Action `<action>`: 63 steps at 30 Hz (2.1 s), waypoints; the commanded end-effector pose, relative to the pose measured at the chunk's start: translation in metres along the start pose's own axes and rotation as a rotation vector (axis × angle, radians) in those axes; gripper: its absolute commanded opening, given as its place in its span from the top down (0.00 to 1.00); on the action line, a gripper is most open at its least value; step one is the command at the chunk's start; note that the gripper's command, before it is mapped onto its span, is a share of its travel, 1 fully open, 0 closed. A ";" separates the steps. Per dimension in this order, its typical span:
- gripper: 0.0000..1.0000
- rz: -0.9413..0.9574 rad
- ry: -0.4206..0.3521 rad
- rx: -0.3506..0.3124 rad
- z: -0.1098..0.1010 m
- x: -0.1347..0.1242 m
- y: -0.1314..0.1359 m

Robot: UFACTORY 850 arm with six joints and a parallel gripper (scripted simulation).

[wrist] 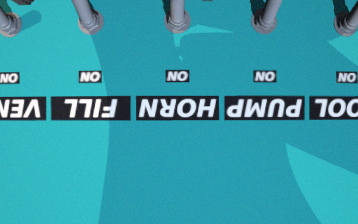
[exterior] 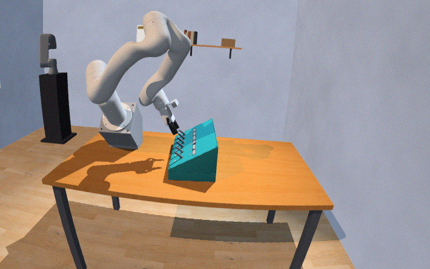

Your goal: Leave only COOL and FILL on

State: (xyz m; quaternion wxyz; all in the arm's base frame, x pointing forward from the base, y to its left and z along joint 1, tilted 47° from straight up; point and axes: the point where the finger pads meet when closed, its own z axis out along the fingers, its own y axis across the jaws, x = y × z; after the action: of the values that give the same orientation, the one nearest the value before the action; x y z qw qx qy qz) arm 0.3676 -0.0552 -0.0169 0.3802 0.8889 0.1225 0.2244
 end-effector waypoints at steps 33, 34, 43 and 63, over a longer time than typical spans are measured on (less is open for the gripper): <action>0.00 0.000 0.001 0.000 0.000 0.001 0.065; 0.00 0.000 0.001 0.000 0.000 0.001 0.065; 0.00 0.000 0.001 0.000 0.000 0.001 0.072; 0.00 0.000 0.001 0.000 0.000 0.001 0.072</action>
State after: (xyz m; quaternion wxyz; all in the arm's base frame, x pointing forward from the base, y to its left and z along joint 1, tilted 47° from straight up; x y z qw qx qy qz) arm 0.3711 -0.1041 0.0357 0.3801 0.8889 0.1225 0.2244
